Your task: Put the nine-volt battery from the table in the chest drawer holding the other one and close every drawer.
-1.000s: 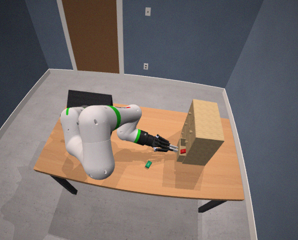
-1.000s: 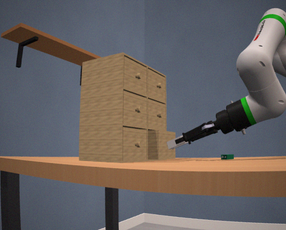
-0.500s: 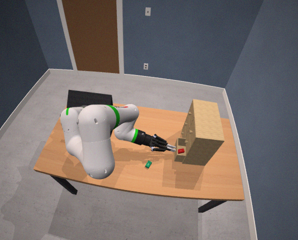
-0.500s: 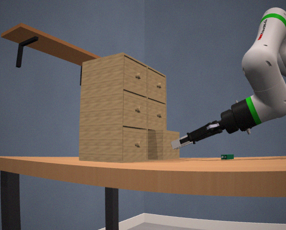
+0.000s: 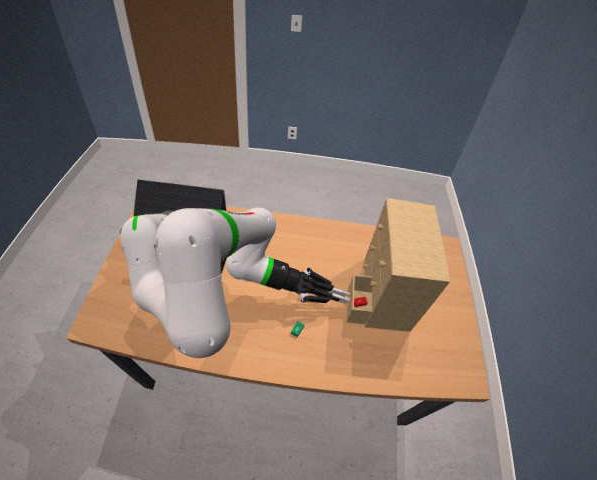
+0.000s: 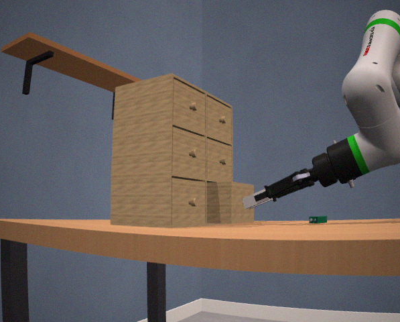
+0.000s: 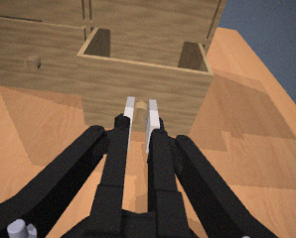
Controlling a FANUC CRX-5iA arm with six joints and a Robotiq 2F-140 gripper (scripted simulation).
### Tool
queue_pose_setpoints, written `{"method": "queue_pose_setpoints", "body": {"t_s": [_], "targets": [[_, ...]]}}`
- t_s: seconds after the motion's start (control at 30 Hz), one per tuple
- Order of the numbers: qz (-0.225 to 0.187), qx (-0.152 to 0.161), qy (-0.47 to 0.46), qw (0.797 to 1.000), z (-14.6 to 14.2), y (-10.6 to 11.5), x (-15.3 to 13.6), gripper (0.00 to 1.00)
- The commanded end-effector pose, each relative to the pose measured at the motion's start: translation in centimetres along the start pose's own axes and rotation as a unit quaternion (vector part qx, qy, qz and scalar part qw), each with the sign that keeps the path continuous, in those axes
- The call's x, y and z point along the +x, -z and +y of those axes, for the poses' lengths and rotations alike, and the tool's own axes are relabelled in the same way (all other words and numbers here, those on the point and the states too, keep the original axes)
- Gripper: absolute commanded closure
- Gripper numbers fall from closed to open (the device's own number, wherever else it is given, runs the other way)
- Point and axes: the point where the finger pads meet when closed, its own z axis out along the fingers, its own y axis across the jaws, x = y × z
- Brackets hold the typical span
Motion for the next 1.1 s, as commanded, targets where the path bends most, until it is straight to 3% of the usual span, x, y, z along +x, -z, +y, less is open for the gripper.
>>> {"method": "queue_pose_setpoints", "body": {"t_s": [0.0,0.6,0.9,1.07], "targets": [[0.0,0.0,0.0,1.0,-0.01,0.07,-0.01,0.92],[0.0,0.0,0.0,1.0,-0.01,0.1,-0.02,0.92],[0.0,0.0,0.0,1.0,-0.01,0.1,-0.02,0.8],[0.0,0.0,0.0,1.0,-0.01,0.1,-0.02,0.8]]}}
